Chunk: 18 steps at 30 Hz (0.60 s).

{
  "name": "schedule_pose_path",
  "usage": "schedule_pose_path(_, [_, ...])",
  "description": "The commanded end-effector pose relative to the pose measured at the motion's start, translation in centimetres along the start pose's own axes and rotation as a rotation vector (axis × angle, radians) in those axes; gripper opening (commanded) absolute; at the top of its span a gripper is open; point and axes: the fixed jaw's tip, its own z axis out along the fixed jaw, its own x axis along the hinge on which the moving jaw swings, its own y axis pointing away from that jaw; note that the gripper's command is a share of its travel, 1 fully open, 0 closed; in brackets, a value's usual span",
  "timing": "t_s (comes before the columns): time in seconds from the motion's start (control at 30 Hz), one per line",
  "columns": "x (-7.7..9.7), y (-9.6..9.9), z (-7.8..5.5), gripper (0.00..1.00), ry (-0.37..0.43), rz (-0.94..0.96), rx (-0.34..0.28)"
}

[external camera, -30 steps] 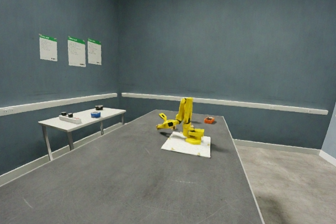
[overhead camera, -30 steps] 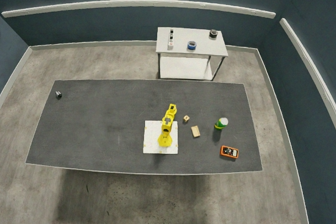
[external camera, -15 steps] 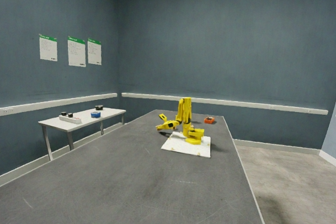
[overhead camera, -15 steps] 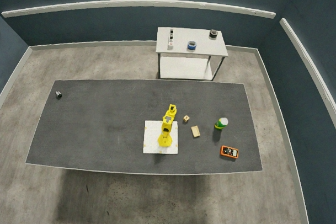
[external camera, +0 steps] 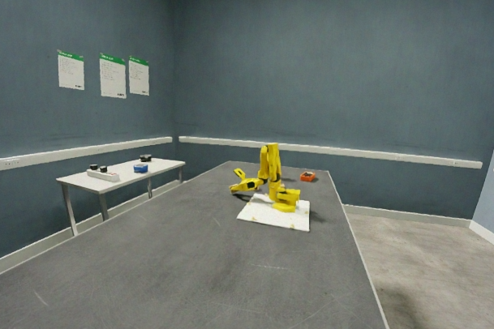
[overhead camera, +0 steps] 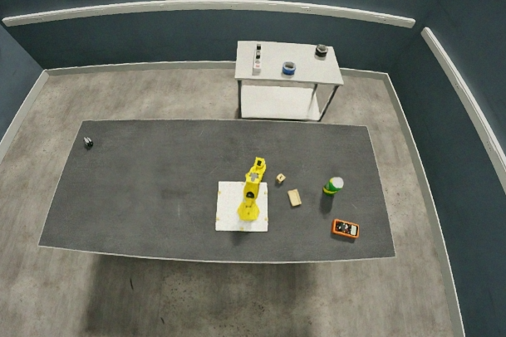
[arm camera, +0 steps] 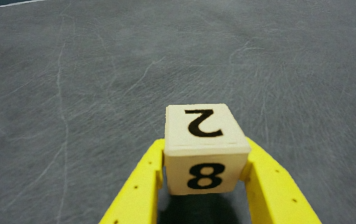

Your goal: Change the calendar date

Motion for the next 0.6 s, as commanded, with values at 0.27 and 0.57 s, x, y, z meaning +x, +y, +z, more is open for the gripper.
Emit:
schedule_pose_path(0.27, [0.14,-0.13,0.29,0.0,-0.014,0.003,0.005])
schedule_pose_path(0.57, [0.17,-0.13,0.3,0.02,-0.014,0.003,0.005])
